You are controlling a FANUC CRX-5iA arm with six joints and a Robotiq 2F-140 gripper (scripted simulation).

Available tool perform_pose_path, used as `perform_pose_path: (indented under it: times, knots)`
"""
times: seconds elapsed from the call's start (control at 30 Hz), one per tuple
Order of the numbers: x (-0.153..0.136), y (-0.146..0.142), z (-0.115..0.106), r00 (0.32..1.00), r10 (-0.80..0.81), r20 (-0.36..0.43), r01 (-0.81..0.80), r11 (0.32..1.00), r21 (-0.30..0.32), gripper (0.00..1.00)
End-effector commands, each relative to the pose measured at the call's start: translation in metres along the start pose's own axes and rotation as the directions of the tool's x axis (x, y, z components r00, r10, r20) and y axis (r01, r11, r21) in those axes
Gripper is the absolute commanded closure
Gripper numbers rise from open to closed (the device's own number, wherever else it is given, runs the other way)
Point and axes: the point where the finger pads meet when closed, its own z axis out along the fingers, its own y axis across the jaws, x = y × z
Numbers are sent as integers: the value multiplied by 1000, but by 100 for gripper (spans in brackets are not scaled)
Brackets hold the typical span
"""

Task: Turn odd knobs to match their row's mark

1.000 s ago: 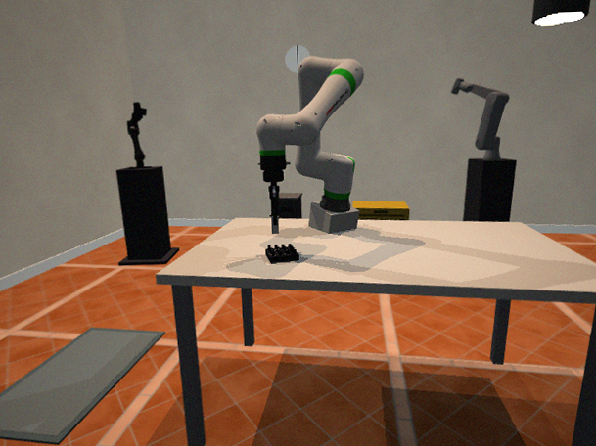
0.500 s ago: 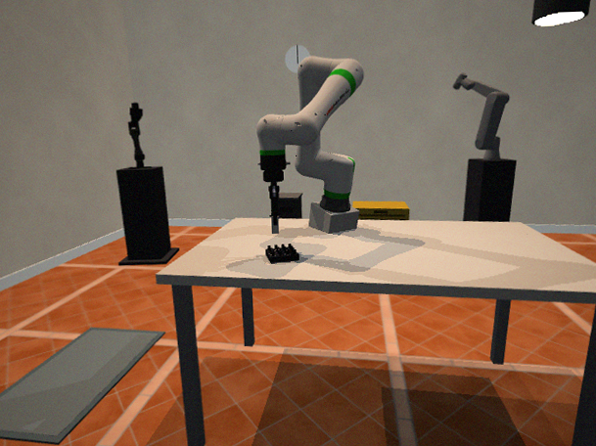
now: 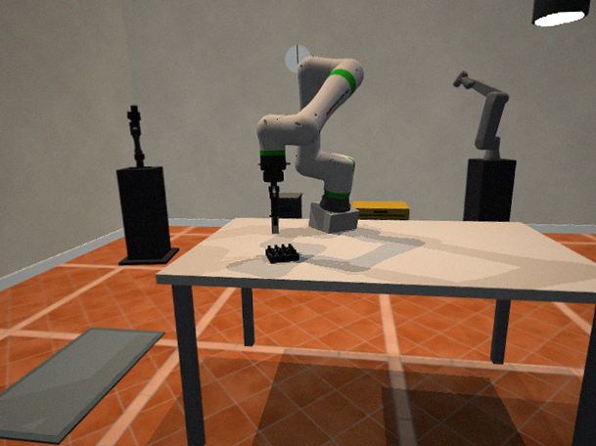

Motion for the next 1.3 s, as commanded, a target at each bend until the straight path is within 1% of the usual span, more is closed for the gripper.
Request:
perform_pose_path:
  times: [0.0, 0.43, 0.93, 1.27]
  knots:
    - [0, 0, 1, 1000, 0, 0, 0, 1000, 0, 88]
    - [0, 0, 11, 1000, 0, -1, 0, 1000, 0, 88]
    - [0, -1, 30, 1000, 0, -1, 0, 1000, 0, 88]
    - [-1, -1, 38, 1000, 0, -1, 0, 1000, 0, 88]
